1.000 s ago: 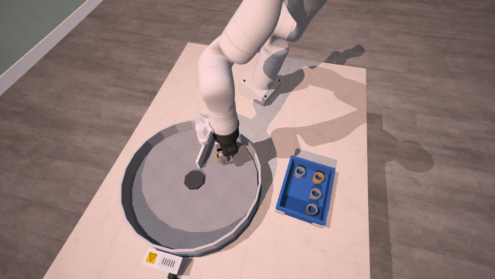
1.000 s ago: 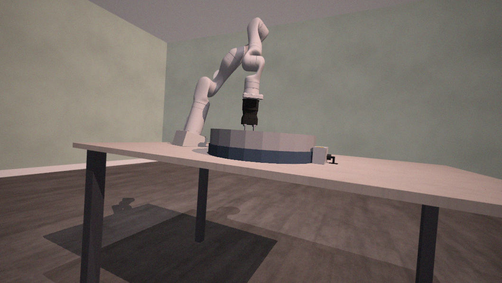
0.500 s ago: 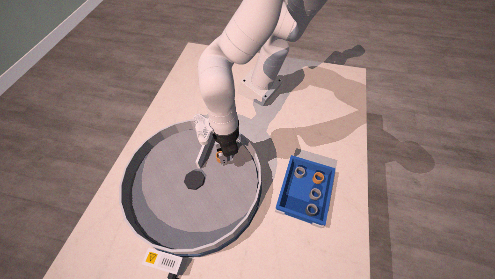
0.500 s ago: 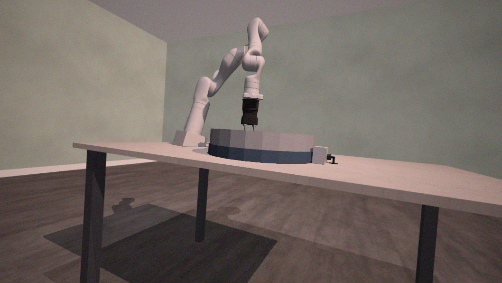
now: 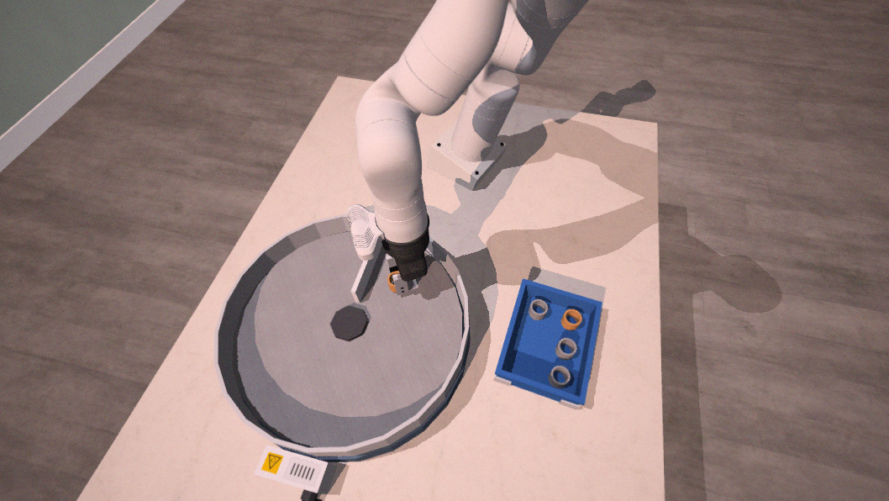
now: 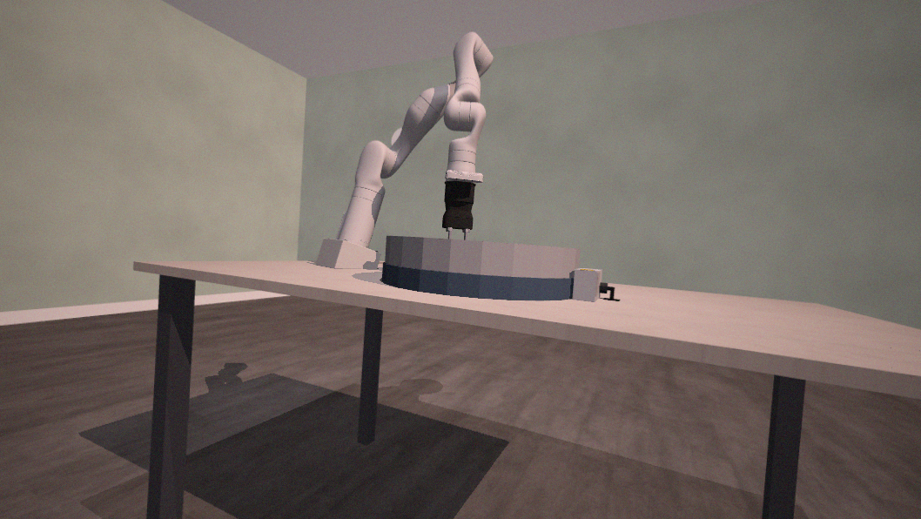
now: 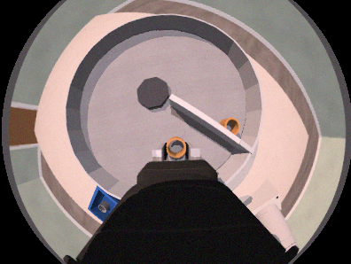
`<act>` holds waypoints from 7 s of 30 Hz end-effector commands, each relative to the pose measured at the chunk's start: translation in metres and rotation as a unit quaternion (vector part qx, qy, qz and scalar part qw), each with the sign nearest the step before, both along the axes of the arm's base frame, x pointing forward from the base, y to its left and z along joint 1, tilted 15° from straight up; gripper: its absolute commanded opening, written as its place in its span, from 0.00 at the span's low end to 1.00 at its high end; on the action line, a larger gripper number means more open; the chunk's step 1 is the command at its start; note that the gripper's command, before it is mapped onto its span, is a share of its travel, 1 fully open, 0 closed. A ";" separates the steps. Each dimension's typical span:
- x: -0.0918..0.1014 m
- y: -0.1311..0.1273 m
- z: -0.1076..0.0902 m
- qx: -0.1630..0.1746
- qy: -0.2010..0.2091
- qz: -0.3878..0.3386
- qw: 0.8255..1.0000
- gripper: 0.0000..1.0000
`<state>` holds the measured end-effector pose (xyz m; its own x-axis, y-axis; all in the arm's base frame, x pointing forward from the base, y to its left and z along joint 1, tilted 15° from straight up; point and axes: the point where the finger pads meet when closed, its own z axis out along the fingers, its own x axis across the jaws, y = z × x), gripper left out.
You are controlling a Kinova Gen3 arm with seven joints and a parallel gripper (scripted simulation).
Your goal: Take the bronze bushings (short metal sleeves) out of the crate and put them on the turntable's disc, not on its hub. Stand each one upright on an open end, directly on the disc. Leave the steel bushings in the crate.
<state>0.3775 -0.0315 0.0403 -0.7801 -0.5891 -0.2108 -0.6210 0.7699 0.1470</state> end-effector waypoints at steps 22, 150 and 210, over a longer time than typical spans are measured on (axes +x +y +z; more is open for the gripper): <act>0.001 0.001 -0.004 0.000 -0.001 0.000 1.000 0.00; -0.004 -0.015 0.059 0.000 -0.001 0.000 1.000 0.78; -0.043 0.227 0.117 0.001 -0.001 0.000 1.000 0.76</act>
<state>0.3359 0.1839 0.1544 -0.7974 -0.5669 -0.2067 -0.5986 0.7863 0.1527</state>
